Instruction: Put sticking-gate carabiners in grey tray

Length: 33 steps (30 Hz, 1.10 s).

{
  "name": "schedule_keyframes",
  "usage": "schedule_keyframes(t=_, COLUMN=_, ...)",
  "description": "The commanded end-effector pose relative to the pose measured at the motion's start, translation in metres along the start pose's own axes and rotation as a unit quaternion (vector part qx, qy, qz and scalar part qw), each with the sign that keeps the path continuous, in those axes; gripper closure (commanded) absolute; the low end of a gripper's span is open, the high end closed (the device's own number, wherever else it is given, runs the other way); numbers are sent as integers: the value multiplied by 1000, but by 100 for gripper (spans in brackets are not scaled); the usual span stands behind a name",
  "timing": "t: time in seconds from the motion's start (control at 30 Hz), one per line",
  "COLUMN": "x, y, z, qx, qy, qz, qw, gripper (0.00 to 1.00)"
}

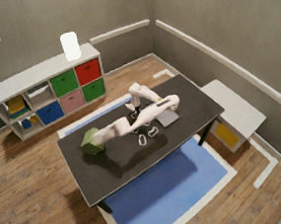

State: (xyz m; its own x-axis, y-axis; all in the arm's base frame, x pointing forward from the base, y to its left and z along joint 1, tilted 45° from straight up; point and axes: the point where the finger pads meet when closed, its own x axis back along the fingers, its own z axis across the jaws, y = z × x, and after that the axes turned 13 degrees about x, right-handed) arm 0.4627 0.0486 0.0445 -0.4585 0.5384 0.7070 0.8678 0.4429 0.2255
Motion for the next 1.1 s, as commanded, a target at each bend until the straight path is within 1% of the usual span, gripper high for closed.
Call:
schedule_keyframes(t=0.0, x=0, y=0, z=-1, qx=0, qy=-1, qz=0, qw=1000, gripper=29)
schedule_keyframes(t=0.07, x=0, y=0, z=-1, qx=0, qy=-1, qz=0, qw=1000, gripper=29)
schedule_keyframes(t=0.1, x=1, y=0, z=0, qx=0, qy=0, qz=-1, qw=1000, gripper=33)
schedule_keyframes(t=0.63, x=1, y=0, z=0, qx=0, qy=0, qz=-1, qw=1000, gripper=33)
schedule_keyframes(t=0.67, x=1, y=1, z=1, qx=0, qy=1, qz=-1, qw=1000, gripper=37)
schedule_keyframes(t=1.07, x=1, y=1, z=1, qx=0, qy=1, qz=-1, qw=1000, gripper=37)
